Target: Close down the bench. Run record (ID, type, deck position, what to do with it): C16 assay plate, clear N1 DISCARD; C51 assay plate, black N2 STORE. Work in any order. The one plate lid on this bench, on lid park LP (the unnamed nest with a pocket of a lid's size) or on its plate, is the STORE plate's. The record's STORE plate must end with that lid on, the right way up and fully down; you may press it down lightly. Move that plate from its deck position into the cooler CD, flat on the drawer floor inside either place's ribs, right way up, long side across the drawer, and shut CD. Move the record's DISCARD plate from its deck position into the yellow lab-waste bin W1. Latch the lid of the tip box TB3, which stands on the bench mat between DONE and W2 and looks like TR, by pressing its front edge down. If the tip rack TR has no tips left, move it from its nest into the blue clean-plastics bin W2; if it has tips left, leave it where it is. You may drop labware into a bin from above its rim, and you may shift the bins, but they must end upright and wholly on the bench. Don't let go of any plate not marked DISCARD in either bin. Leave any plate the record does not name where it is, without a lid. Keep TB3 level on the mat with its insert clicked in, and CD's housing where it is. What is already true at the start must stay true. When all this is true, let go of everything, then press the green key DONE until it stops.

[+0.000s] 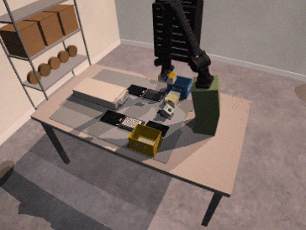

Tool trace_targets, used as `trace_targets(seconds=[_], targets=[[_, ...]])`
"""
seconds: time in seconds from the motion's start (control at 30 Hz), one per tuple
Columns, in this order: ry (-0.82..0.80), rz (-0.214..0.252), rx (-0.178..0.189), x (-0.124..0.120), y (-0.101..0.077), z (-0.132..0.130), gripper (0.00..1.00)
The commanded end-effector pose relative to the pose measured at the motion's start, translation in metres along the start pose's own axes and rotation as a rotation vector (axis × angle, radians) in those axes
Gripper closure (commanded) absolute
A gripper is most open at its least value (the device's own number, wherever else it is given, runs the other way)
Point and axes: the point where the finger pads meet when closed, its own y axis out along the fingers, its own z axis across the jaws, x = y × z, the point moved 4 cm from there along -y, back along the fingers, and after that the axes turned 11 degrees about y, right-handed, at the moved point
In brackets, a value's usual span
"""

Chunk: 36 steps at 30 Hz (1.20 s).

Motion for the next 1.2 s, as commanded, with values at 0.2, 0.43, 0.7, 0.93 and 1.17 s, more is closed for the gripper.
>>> trace_targets(seconds=[0.2,0.43,0.7,0.93,1.17], targets=[[-0.002,-0.016,-0.008,-0.017,-0.002,-0.026,1.00],[-0.002,-0.018,-0.009,-0.026,-0.004,-0.036,1.00],[-0.002,-0.020,-0.012,-0.039,-0.004,-0.052,1.00],[0.000,-0.011,-0.006,-0.052,-0.002,-0.060,1.00],[0.000,-0.011,-0.007,-0.065,-0.002,-0.074,1.00]])
